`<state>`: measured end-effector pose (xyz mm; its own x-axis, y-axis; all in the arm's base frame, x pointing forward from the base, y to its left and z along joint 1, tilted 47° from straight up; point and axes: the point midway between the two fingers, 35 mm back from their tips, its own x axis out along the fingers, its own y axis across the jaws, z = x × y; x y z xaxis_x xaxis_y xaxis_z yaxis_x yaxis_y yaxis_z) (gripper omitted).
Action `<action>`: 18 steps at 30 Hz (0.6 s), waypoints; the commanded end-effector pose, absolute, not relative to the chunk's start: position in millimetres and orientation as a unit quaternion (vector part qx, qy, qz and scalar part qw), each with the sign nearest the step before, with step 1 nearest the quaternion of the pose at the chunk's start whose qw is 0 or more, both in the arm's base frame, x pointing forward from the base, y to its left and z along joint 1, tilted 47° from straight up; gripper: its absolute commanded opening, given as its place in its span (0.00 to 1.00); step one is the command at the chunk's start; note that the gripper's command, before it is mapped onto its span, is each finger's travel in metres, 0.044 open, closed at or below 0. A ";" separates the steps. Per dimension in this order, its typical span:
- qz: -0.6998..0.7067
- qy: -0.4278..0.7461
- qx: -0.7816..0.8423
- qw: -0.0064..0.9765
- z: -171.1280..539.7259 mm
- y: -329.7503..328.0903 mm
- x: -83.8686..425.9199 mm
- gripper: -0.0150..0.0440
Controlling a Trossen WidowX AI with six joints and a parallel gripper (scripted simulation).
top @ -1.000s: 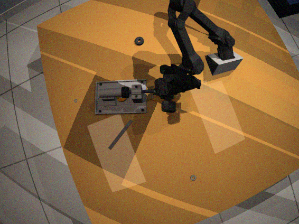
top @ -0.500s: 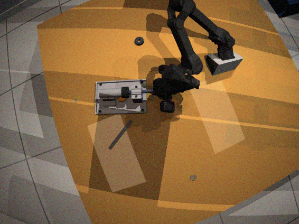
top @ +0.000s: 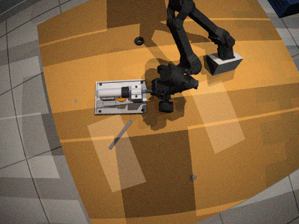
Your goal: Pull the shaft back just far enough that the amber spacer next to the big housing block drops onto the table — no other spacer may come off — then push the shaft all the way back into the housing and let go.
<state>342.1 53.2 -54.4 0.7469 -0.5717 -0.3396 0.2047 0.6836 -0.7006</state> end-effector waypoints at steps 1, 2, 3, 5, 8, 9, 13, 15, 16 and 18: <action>-0.223 0.277 -0.331 0.874 -53.2 53.1 344.2 0.25; -0.223 0.277 -0.331 0.874 -53.2 53.1 344.5 0.25; -0.223 0.277 -0.331 0.874 -53.1 53.1 344.9 0.25; -0.223 0.277 -0.331 0.874 -52.9 53.0 345.6 0.25; -0.223 0.277 -0.331 0.874 -52.7 52.9 346.6 0.25; -0.223 0.277 -0.331 0.874 -52.6 52.9 346.9 0.25; -0.223 0.277 -0.331 0.874 -52.3 52.8 348.3 0.25; -0.223 0.277 -0.331 0.874 -52.1 52.7 349.0 0.25; -0.223 0.277 -0.331 0.874 -52.1 52.7 349.3 0.25; -0.223 0.277 -0.331 0.874 -51.9 52.6 350.0 0.25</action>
